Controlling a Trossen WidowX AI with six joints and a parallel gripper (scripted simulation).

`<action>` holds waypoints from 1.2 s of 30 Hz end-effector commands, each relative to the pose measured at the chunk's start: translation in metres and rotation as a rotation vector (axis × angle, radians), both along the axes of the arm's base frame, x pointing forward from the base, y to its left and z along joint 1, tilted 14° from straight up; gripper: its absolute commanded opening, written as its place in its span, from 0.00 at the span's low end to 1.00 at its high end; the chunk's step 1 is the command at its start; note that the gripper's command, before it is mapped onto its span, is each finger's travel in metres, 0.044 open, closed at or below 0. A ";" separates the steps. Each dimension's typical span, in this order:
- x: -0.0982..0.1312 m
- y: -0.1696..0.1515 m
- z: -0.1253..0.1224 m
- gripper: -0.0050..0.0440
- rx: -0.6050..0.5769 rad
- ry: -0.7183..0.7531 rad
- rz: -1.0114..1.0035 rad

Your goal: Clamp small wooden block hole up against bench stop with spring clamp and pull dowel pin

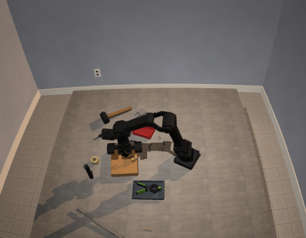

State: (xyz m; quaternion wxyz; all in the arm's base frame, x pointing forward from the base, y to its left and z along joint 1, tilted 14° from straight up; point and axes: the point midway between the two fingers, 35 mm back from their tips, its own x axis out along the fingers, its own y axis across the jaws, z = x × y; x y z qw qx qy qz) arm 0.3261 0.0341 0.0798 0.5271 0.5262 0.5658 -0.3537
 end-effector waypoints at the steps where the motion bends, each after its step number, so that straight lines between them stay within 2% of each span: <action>1: -0.002 0.001 -0.011 0.10 -0.002 0.018 -0.005; 9: -0.002 0.004 -0.022 0.10 -0.002 0.018 -0.005; 15: -0.004 0.003 -0.020 0.10 -0.002 0.018 -0.005; 29: -0.029 -0.002 -0.019 0.10 -0.002 0.018 -0.005; 32: -0.028 -0.002 -0.019 0.10 -0.002 0.018 -0.005; 36: -0.009 0.002 -0.018 0.10 -0.002 0.018 -0.005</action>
